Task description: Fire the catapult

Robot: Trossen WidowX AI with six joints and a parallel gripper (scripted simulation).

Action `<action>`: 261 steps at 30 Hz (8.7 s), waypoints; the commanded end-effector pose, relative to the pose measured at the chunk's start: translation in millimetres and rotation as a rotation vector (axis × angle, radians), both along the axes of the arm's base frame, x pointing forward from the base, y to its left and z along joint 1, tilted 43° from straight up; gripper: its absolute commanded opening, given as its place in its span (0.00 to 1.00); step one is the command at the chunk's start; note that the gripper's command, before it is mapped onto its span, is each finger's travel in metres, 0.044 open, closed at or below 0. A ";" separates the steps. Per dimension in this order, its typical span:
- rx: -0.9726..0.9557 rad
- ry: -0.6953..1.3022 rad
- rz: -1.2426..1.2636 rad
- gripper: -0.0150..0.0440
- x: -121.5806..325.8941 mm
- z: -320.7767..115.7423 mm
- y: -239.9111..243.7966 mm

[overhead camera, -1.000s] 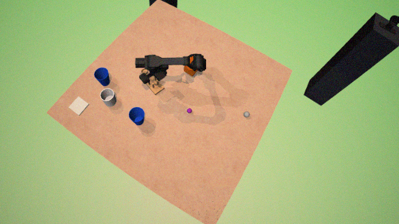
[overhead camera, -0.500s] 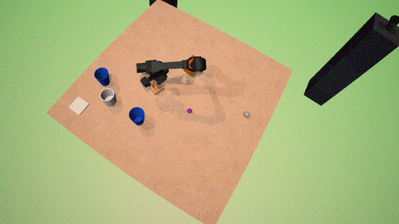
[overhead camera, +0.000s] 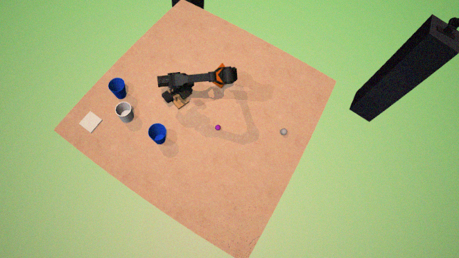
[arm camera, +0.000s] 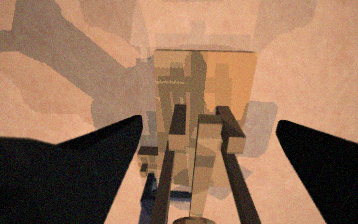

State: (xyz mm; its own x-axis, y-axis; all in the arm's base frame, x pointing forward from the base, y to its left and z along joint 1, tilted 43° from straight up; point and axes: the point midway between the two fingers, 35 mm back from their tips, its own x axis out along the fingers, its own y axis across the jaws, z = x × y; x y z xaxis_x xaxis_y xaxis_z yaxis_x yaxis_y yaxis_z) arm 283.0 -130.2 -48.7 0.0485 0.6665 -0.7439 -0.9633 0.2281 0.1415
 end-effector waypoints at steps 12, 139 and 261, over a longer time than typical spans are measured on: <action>0.010 0.006 -0.004 1.00 -0.6 -17.5 17.5; 0.048 0.601 -0.672 1.00 18.7 34.5 -56.2; 0.090 1.206 -1.338 0.25 16.6 -9.4 -44.9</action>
